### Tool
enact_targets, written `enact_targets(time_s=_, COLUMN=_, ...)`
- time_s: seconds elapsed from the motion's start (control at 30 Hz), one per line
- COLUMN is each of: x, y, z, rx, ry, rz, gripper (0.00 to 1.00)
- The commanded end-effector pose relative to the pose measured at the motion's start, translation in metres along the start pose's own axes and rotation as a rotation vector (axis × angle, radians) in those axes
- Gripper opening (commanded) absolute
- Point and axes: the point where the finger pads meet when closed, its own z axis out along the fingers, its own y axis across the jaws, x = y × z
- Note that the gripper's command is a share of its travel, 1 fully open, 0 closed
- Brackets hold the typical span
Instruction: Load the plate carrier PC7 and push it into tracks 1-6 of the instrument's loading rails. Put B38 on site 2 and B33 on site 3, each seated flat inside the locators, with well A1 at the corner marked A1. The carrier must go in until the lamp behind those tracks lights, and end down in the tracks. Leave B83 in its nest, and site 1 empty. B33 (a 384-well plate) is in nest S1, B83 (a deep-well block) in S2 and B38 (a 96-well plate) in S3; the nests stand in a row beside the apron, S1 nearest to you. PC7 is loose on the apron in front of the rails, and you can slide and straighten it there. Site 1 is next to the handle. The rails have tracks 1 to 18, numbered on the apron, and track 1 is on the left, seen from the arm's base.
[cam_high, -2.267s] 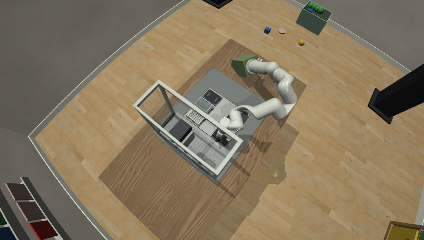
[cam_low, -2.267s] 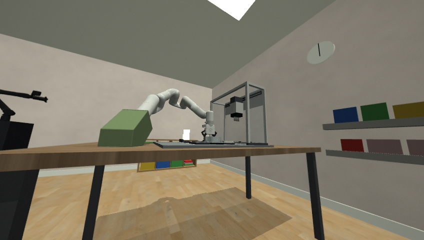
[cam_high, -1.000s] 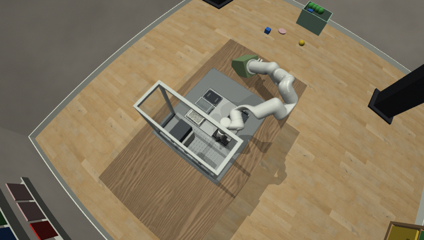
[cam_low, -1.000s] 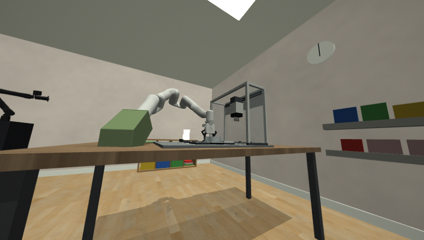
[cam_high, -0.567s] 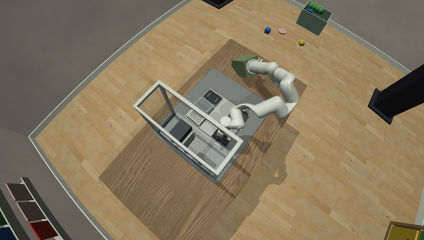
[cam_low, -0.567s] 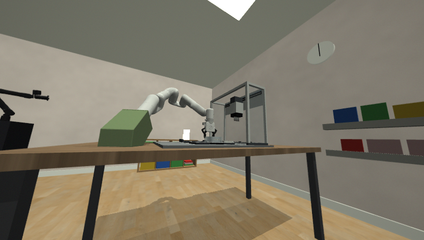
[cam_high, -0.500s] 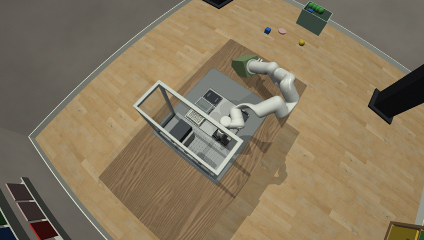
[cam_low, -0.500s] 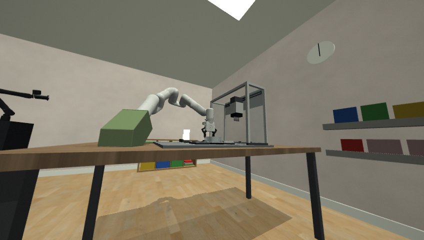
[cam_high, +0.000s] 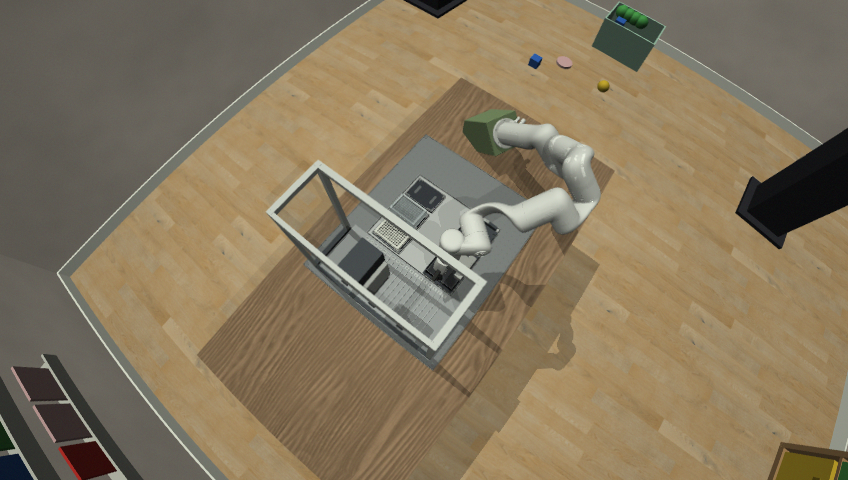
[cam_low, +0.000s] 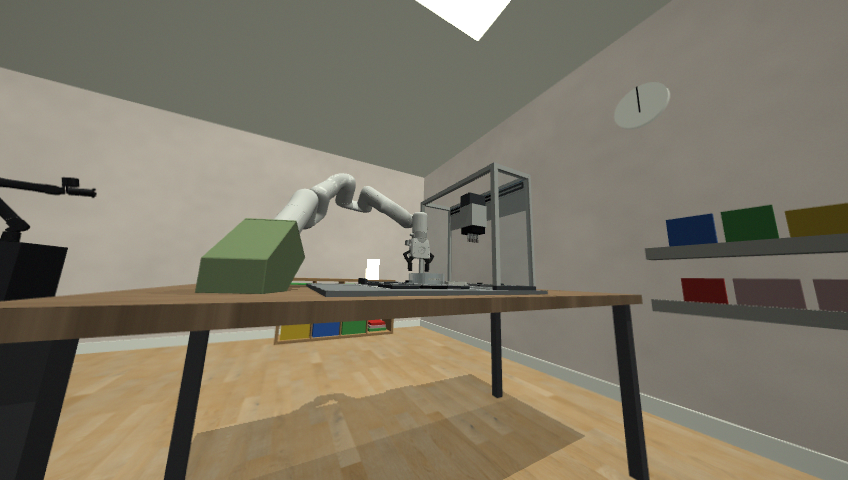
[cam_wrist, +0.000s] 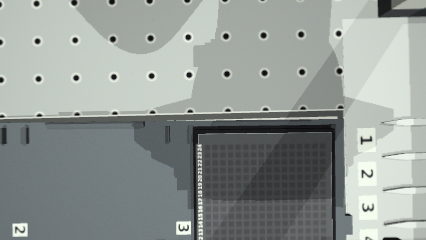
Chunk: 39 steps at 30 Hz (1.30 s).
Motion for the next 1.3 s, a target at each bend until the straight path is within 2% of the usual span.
enact_targets(time_s=0.0, x=0.000, y=0.001, z=-0.008, rx=-0.003, ry=-0.001, rz=-0.001, gripper=1.00)
enact_targets(time_s=1.27, x=0.000, y=0.001, z=-0.063, rx=-0.003, ry=-0.001, rz=-0.001, gripper=1.00)
